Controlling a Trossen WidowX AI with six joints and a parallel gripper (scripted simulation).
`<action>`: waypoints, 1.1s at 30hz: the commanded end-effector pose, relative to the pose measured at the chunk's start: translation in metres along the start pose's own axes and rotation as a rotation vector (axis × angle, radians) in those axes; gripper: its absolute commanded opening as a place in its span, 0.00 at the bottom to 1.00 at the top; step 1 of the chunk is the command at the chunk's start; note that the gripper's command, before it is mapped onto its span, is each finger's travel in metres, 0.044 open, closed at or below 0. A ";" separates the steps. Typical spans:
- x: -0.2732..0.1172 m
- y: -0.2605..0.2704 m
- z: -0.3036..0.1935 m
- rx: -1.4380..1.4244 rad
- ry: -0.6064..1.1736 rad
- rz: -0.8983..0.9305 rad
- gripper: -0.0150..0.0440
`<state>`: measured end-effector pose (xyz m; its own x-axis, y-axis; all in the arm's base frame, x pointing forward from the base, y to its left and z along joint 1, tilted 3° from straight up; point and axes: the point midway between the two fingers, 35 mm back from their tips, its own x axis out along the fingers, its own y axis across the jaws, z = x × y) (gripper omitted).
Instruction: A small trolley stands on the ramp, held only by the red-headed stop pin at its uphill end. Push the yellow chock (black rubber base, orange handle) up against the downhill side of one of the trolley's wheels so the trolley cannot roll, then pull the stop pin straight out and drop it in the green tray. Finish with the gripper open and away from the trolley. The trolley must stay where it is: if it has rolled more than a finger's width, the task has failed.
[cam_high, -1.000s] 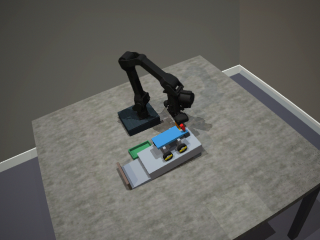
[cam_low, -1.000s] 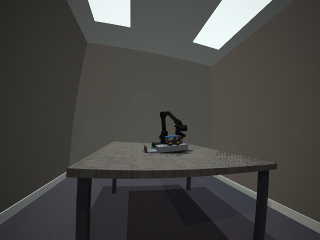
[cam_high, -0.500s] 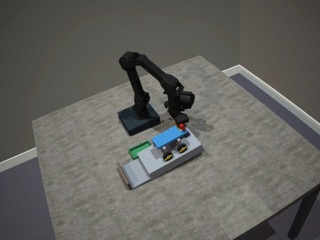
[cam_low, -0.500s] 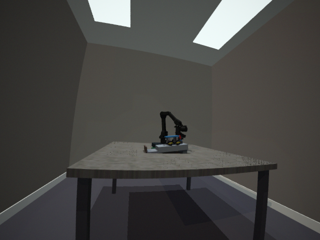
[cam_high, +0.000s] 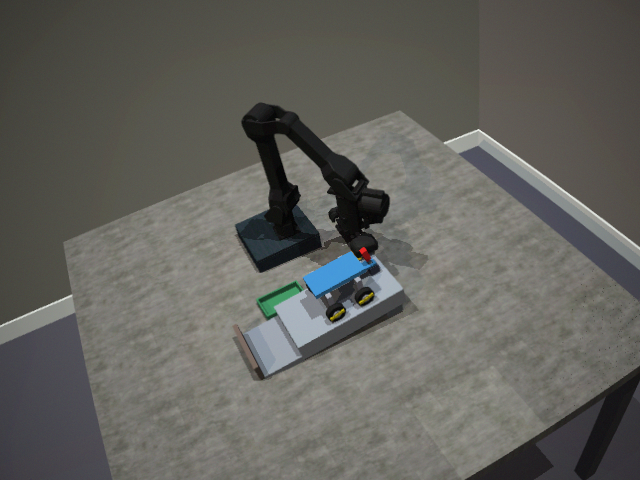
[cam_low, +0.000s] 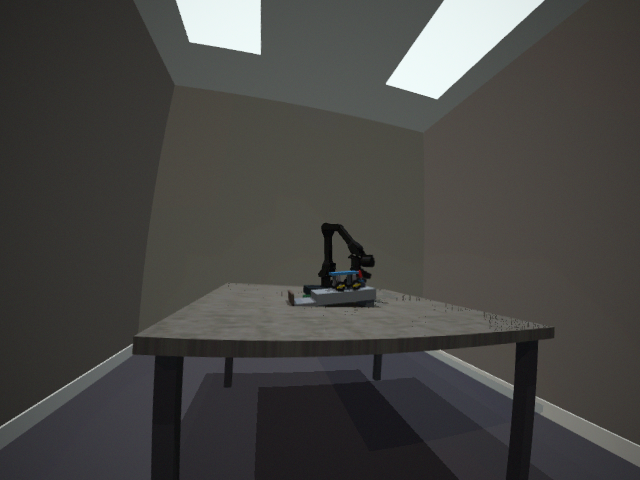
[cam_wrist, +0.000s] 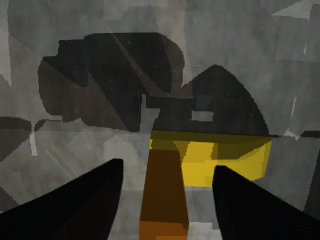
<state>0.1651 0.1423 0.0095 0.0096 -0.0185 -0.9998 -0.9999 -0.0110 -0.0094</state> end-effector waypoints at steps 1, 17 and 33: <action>0.003 0.002 -0.003 -0.006 0.013 0.006 0.58; -0.002 0.000 0.000 -0.001 0.004 0.003 0.25; -0.057 0.009 -0.006 -0.006 0.013 0.007 0.25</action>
<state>0.1532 0.1359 0.0542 -0.0144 -0.0404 -0.9991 -0.9996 -0.0224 0.0153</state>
